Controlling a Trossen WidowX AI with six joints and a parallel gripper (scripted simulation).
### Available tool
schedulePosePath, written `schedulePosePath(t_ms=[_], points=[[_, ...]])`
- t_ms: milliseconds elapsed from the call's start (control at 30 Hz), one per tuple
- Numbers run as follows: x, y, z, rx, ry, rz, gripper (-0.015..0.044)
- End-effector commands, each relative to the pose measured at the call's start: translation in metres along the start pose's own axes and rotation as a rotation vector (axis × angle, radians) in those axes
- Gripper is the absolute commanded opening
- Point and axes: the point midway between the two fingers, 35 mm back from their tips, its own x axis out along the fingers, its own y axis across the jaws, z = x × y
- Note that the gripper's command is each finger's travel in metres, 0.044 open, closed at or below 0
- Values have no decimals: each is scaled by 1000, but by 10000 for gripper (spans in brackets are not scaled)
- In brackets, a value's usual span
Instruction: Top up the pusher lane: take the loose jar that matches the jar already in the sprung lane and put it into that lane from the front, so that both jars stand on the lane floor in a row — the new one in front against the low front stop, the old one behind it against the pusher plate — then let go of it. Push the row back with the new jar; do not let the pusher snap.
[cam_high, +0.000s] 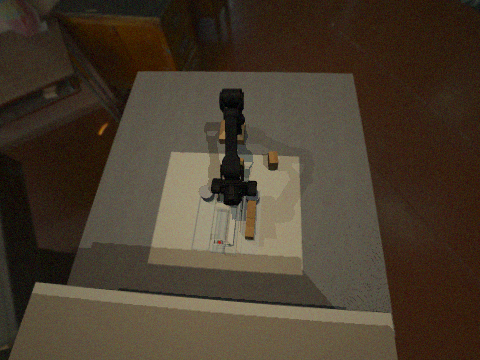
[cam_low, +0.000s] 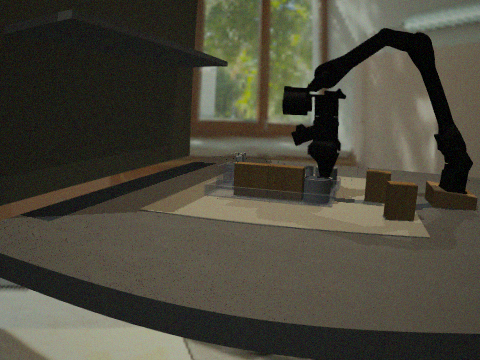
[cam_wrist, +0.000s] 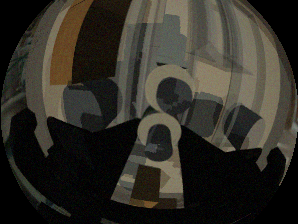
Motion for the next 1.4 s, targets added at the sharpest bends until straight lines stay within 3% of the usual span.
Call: schedulePosePath(t_ms=[0, 1367], points=[[0, 1, 3, 2, -16, 1, 0], [0, 0, -8, 2, -15, 1, 0]])
